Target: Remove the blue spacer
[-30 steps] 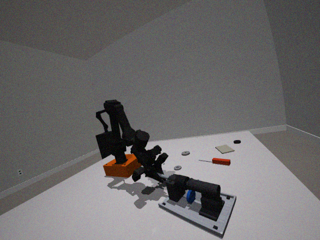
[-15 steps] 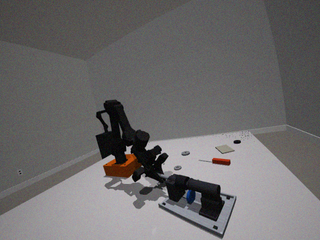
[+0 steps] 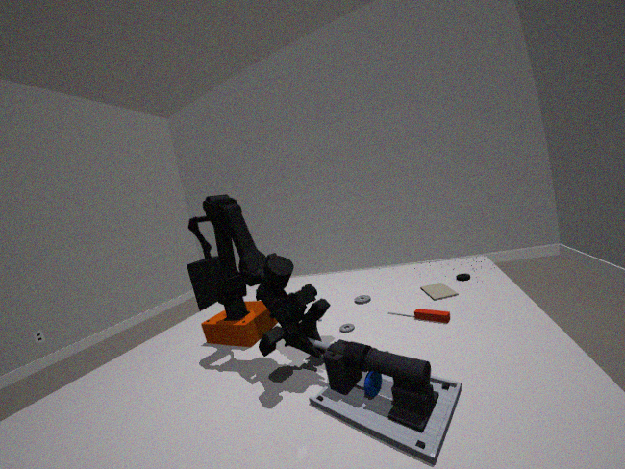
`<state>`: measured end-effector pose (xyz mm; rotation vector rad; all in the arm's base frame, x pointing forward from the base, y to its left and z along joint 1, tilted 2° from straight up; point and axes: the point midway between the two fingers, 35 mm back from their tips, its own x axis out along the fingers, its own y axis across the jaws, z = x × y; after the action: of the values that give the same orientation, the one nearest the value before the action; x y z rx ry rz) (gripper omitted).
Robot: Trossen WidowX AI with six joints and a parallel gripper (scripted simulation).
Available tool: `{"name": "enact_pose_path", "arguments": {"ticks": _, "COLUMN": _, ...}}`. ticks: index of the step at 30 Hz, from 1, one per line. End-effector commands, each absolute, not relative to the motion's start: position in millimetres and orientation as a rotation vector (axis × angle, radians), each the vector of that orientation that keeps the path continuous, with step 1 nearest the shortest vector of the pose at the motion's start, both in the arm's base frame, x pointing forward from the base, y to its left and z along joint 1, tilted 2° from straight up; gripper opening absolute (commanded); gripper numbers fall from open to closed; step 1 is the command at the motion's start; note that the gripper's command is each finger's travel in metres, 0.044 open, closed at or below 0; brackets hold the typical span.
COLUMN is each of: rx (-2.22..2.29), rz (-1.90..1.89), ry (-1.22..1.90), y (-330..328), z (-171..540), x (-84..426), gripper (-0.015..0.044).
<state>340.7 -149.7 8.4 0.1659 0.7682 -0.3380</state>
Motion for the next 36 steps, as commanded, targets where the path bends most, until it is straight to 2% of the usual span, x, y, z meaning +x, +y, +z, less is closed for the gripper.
{"name": "enact_pose_path", "arguments": {"ticks": 1, "rx": 0.163, "rz": -0.336, "ry": 0.764, "y": -150.6, "z": 9.6, "x": 343.5, "gripper": 0.0}}
{"name": "enact_pose_path", "arguments": {"ticks": 36, "rx": 0.163, "rz": -0.336, "ry": 0.763, "y": -154.2, "z": 10.0, "x": 353.2, "gripper": 0.0}}
